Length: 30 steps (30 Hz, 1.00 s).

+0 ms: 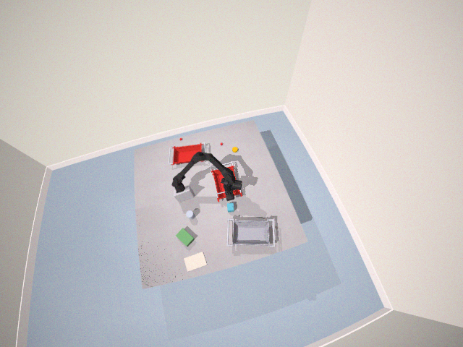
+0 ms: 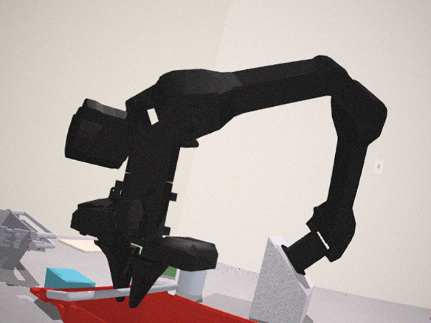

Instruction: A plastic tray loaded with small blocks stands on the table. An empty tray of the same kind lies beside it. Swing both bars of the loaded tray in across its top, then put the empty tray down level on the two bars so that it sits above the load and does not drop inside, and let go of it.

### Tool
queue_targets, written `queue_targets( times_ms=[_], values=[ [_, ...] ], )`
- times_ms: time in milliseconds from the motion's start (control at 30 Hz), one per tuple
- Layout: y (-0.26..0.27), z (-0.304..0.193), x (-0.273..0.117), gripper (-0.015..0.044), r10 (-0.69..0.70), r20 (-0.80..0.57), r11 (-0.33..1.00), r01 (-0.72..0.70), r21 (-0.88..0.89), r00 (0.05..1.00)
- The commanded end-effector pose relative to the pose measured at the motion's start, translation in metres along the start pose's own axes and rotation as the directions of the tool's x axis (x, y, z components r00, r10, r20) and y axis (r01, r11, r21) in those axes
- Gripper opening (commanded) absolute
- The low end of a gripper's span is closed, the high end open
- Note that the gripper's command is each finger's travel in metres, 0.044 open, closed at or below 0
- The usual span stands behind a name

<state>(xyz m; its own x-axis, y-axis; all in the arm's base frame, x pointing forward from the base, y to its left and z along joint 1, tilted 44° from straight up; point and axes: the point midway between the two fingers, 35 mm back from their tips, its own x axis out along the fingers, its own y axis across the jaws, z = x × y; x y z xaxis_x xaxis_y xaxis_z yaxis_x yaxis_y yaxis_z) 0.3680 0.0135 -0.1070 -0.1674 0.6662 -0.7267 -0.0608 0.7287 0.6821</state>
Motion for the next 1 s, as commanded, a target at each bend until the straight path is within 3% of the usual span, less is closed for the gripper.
queue_targets(
  times_ms=[0,167,967],
  values=[
    [-0.001,0.001,-0.018,0.0087,-0.009,0.013,1.0,0.009,0.0,1.0],
    [-0.005,-0.001,-0.042,0.0087,-0.01,0.013,1.0,0.01,0.001,1.0],
    [-0.005,-0.001,-0.033,0.0087,-0.003,0.011,1.0,0.003,0.008,1.0]
  ],
)
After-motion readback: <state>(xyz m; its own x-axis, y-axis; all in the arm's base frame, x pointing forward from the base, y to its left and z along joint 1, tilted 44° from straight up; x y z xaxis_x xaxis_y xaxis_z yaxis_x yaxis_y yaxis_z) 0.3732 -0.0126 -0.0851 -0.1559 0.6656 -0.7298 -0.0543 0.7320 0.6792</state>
